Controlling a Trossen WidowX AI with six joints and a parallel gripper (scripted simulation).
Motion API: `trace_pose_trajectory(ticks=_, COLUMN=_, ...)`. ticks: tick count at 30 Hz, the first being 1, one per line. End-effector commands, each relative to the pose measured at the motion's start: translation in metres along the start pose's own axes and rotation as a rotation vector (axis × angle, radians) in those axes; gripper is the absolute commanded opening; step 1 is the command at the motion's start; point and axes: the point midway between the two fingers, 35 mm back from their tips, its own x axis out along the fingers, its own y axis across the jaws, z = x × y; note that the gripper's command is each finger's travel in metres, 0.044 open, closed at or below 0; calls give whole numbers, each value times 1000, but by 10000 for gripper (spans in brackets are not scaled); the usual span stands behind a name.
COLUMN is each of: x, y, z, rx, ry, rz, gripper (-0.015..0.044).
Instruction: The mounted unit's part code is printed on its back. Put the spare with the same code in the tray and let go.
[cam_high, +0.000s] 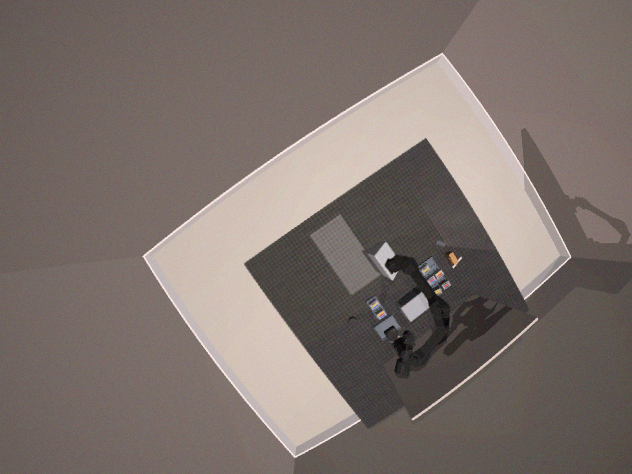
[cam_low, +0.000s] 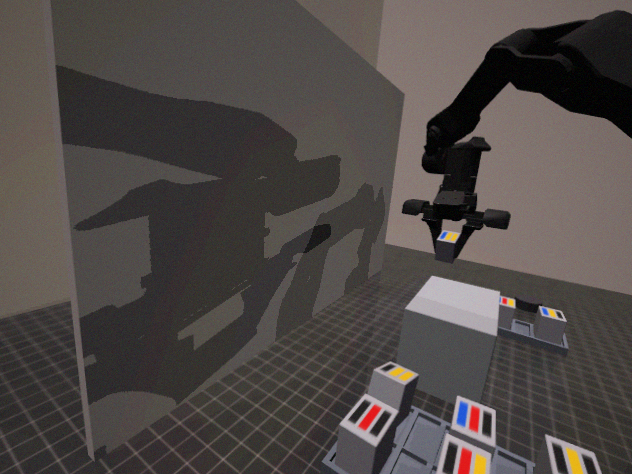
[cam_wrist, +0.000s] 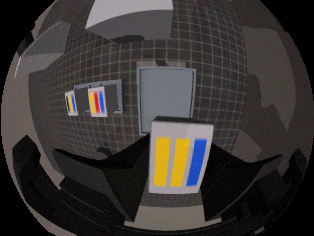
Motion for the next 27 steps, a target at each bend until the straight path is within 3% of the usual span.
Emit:
trace_pose_trajectory(ticks=1, x=5, y=1, z=1, rx=9, ry=-6, rz=2, gripper=0)
trace_pose_trajectory(ticks=27, x=32, y=1, z=2, rx=8, ry=-8, rz=1, gripper=0)
